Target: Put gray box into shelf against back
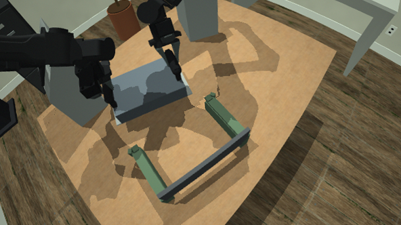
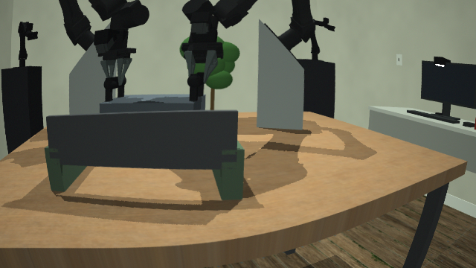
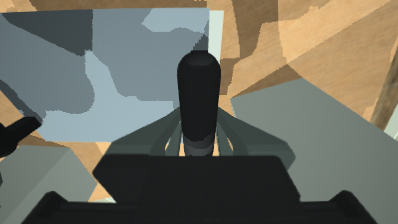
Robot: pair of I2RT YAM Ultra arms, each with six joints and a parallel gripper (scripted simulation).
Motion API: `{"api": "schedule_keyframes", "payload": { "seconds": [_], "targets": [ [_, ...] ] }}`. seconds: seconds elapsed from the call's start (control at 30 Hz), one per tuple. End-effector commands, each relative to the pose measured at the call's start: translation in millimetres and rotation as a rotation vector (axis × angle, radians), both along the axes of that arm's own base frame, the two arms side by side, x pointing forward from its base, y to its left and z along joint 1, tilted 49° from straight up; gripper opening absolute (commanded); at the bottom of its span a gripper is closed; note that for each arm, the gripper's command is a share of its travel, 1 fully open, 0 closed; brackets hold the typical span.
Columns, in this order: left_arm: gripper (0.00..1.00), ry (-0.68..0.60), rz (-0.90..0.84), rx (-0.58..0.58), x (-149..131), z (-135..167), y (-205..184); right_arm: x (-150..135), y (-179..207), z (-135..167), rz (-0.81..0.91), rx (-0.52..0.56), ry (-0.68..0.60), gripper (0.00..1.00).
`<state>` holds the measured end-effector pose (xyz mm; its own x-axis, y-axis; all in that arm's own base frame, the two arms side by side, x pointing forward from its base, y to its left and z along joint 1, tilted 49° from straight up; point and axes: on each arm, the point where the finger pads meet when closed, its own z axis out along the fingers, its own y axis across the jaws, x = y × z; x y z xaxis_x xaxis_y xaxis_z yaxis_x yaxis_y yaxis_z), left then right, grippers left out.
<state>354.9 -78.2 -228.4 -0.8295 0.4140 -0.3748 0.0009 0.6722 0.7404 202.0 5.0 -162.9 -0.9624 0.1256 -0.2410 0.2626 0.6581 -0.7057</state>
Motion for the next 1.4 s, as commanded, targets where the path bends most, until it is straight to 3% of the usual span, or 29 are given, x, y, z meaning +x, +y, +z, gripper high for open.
{"api": "schedule_keyframes", "payload": {
  "seconds": [0.0,0.53,0.6,0.87,0.93,1.03,1.37],
  "targets": [
    [0.14,-0.056,-0.044,0.021,19.5,32.2,-34.5,20.8,27.7,18.3,0.048,0.017,-0.050,0.14],
    [0.14,-0.153,0.020,-0.005,21.9,39.3,-38.8,47.2,31.7,25.6,0.142,0.012,0.025,0.14],
    [0.14,-0.128,0.030,0.025,10.1,23.1,-28.0,49.8,27.3,25.3,0.140,0.007,0.042,0.14],
    [0.14,-0.178,0.040,-0.009,22.4,39.3,-39.6,58.0,33.0,26.5,0.160,0.012,0.043,0.14],
    [0.14,-0.164,0.063,0.024,8.0,22.2,-26.1,62.3,32.7,27.8,0.190,0.004,0.076,0.14],
    [0.14,-0.213,0.081,-0.009,18.5,37.7,-34.3,66.8,31.6,28.1,0.197,0.002,0.093,0.14],
    [0.14,-0.238,0.079,-0.002,20.9,39.6,-39.1,76.1,35.0,30.4,0.208,0.011,0.088,0.14]
  ]
}}
